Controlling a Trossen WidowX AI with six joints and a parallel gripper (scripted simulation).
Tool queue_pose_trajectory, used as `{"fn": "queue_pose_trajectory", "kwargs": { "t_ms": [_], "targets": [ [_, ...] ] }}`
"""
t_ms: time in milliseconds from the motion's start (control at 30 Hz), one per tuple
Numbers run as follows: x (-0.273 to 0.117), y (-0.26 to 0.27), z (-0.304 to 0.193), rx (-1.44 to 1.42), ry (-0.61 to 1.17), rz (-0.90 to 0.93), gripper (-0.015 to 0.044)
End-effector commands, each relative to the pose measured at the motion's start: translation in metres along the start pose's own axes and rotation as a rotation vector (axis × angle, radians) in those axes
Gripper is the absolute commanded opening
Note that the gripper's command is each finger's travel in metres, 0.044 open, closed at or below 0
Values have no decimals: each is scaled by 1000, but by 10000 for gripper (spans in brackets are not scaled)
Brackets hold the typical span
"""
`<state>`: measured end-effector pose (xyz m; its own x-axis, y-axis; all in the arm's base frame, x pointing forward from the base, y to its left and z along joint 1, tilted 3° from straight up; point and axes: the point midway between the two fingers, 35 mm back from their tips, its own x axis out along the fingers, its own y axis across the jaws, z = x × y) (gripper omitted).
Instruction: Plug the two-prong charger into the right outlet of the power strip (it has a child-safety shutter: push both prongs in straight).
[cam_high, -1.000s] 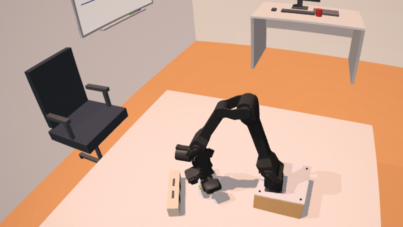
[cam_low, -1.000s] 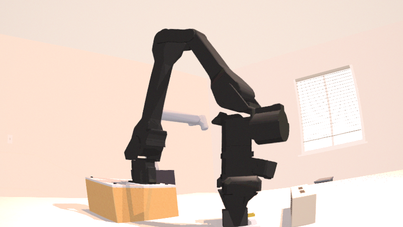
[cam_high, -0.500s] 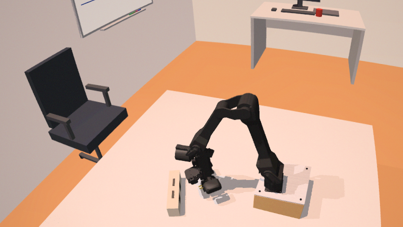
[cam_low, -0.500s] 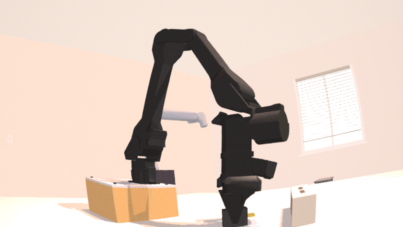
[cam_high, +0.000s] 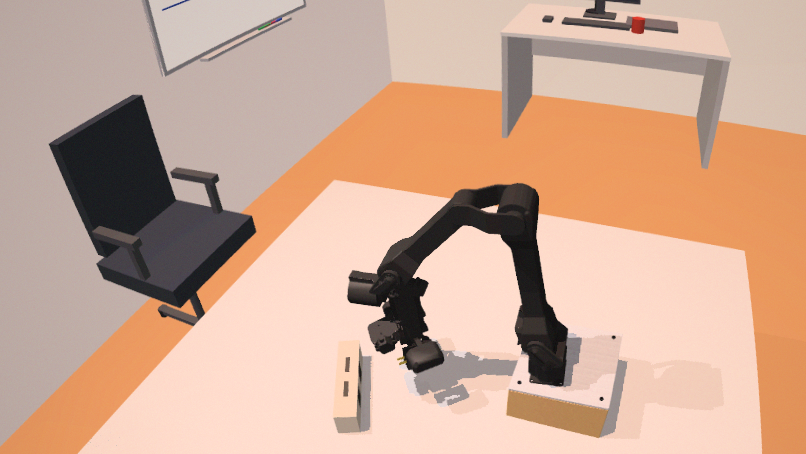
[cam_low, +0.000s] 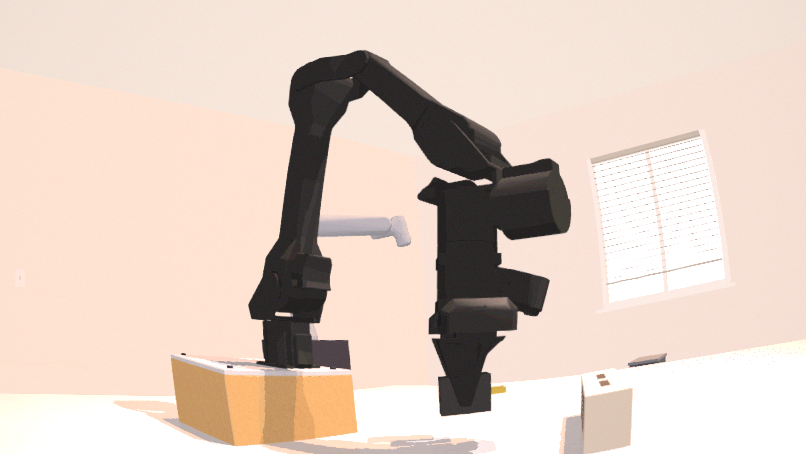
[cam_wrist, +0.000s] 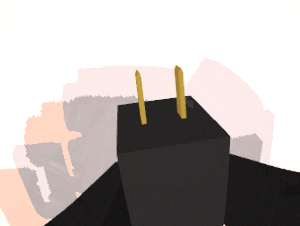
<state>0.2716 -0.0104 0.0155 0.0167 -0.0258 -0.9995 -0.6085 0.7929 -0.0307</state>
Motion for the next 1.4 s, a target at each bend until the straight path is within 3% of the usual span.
{"fn": "queue_pose_trajectory", "kwargs": {
  "t_ms": [0,733,1367],
  "targets": [
    [-11,0,-2,0,-4,-8,0],
    [24,-3,17,241,-10,10,0],
    [26,-11,35,269,-13,12,0]
  ]
}}
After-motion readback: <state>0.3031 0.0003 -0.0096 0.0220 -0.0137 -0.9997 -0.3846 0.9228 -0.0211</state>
